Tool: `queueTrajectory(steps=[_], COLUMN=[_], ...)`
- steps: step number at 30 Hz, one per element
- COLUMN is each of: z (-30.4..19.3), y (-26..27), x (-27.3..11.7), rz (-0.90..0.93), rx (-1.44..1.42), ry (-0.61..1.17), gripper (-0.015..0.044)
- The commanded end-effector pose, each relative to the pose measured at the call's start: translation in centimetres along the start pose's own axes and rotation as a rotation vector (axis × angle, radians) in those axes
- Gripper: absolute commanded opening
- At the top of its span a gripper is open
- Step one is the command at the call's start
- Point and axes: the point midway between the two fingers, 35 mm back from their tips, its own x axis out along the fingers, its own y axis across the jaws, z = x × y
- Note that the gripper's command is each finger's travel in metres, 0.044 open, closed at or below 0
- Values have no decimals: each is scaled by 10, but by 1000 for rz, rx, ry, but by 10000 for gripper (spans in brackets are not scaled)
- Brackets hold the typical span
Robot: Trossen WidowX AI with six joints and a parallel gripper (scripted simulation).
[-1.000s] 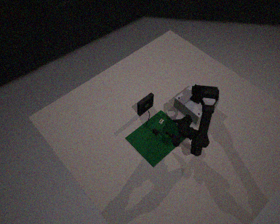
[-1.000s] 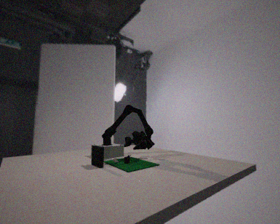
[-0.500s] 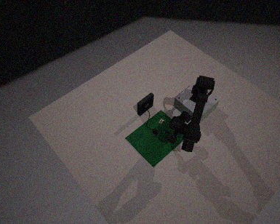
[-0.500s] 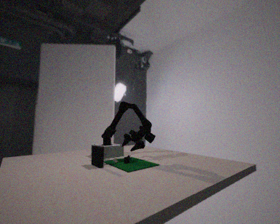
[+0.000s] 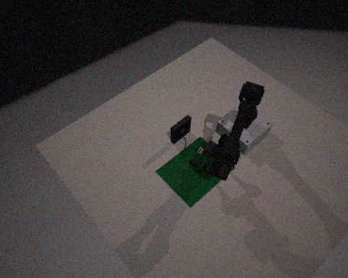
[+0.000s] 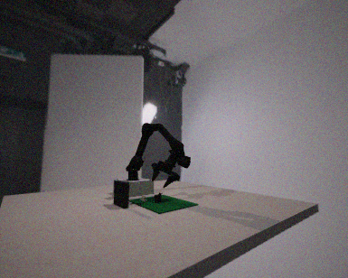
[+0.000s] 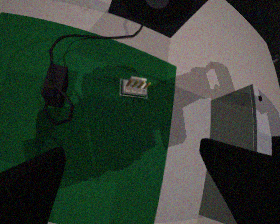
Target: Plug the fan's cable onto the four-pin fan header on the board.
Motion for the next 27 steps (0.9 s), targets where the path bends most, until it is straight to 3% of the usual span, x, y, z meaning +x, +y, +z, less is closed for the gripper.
queueTrajectory(steps=[1, 21, 27], z=[2, 25, 23], y=[1, 13, 13], x=[-5, -42, -37], rz=[42, 372, 325], rx=[-36, -208, -197], ry=[104, 427, 397], gripper=[440, 440, 440])
